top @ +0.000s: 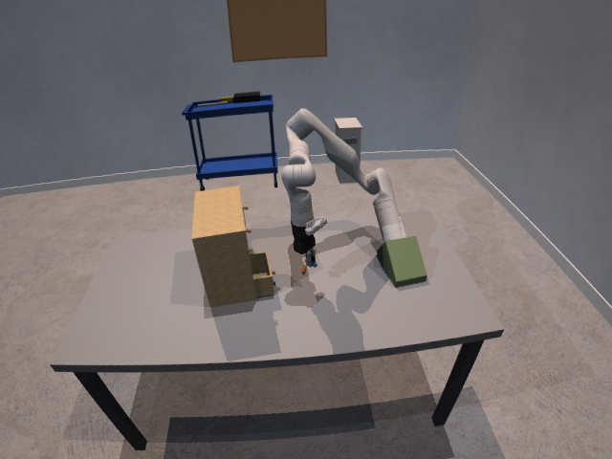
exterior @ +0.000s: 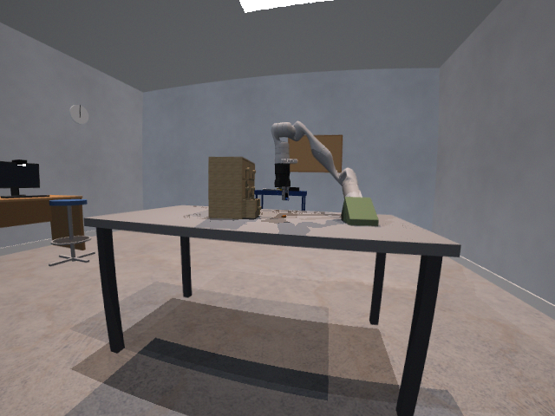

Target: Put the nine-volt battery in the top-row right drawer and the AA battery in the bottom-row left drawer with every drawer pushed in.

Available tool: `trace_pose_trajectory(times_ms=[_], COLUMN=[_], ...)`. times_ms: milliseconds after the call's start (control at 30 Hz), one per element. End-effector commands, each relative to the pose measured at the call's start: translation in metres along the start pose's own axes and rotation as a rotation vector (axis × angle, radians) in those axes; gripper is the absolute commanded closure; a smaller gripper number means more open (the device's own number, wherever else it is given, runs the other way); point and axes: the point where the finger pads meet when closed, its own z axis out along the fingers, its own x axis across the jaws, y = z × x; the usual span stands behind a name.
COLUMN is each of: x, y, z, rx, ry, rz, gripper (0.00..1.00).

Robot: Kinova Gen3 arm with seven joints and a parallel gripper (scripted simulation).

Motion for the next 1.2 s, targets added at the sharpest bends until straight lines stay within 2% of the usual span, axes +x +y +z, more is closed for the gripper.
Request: trace_pose_trajectory(times_ms=[0, 300, 367, 700, 1167], x=[-0.001, -0.007, -0.007, -0.010, -0.011], y=[0.008, 0.031, 0.031, 0.055, 0.075], z=[0.000, 0.000, 0.000, -0.001, -0.002], rx=[0.011, 0.007, 0.007, -0.004, -0.017], ry=[-0.003, 0.009, 0.009, 0.023, 0.033], rz=[-0.074, -0.398, -0.398, -0.684, -0.892], gripper=[0.69, 0.69, 0.69, 0.69, 0.69])
